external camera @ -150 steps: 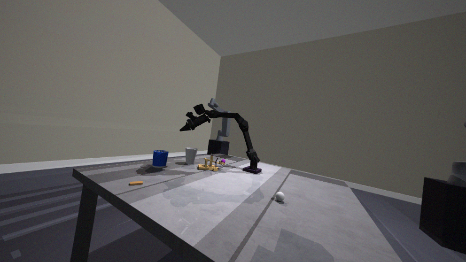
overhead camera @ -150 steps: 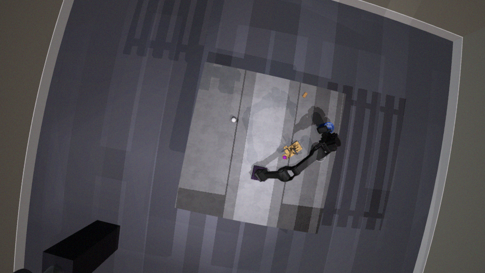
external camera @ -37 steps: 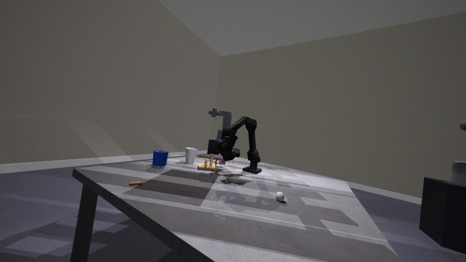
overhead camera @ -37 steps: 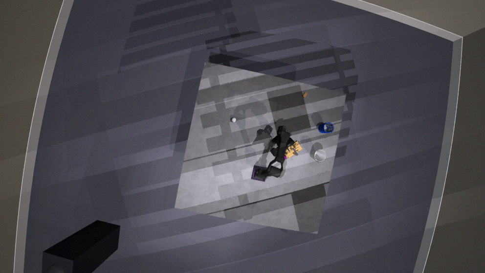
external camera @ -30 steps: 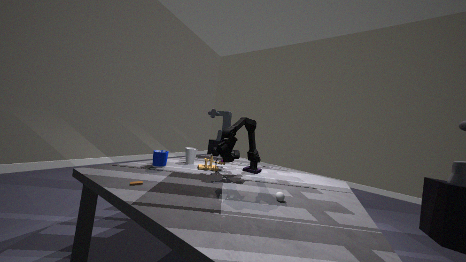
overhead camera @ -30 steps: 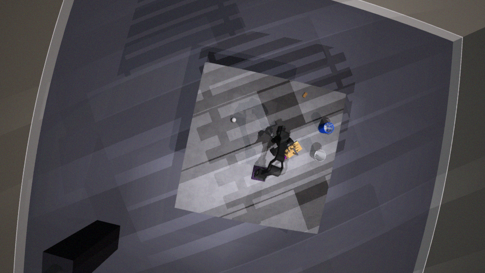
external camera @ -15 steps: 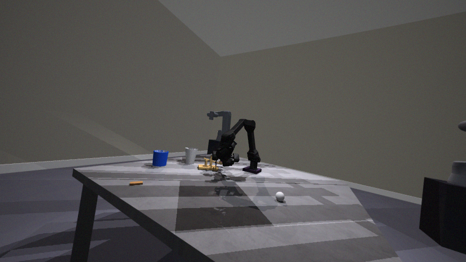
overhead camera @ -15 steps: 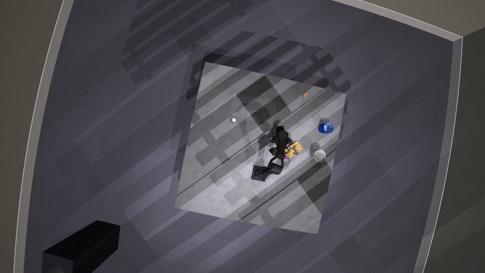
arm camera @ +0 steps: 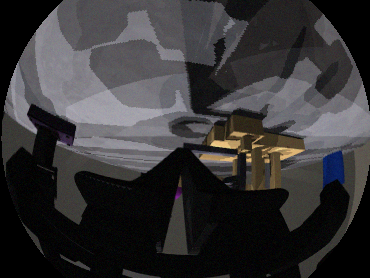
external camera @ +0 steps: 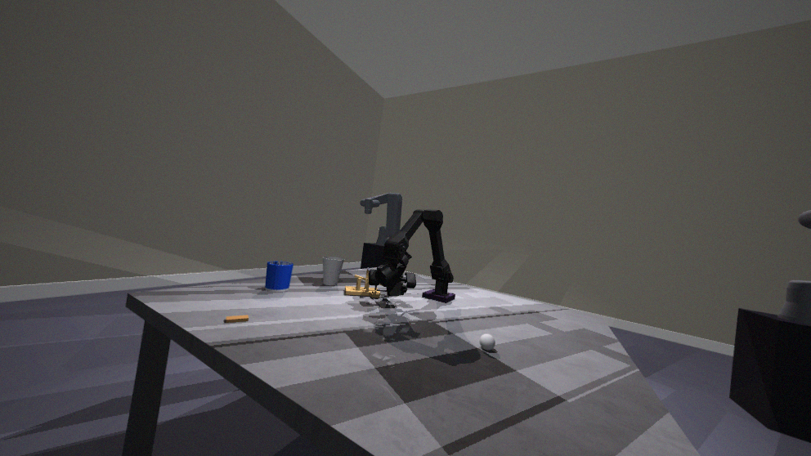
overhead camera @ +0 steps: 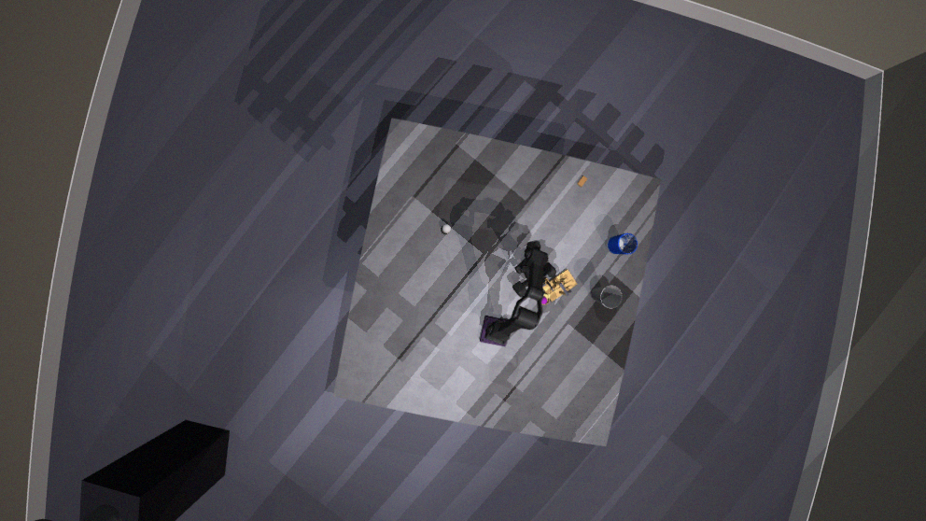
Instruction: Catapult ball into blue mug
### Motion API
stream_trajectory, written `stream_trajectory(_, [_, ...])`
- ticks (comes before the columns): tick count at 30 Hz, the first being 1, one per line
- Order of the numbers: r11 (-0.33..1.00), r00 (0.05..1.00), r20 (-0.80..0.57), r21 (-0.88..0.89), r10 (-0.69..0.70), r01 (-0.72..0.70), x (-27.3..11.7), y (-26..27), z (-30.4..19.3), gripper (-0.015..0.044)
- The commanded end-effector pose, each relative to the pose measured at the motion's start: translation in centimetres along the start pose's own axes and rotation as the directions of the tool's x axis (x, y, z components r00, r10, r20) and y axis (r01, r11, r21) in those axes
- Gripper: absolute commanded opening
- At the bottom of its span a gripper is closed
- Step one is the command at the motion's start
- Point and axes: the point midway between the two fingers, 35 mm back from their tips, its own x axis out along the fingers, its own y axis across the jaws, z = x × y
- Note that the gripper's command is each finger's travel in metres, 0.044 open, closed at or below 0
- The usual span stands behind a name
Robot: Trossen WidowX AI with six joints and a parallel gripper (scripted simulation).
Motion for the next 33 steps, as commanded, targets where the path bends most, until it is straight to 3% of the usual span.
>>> stream_trajectory(1, [1.0, 1.0, -0.006, -0.006, 0.0, 0.0, 0.5, 0.0, 0.3, 0.0])
stream_trajectory(10, [1.0, 1.0, -0.004, -0.009, -0.004, 0.004, 1.5, 0.0, 1.5, 0.0])
stream_trajectory(18, [0.984, 0.986, 0.095, -0.106, -0.135, 0.144, -10.2, 0.2, -2.7, 0.0])
stream_trajectory(22, [0.982, 0.985, 0.101, -0.112, -0.142, 0.154, -10.9, 0.4, -3.1, 0.0])
stream_trajectory(33, [0.982, 0.967, 0.215, 0.157, -0.139, 0.107, -10.3, -3.4, -1.8, 0.0289])
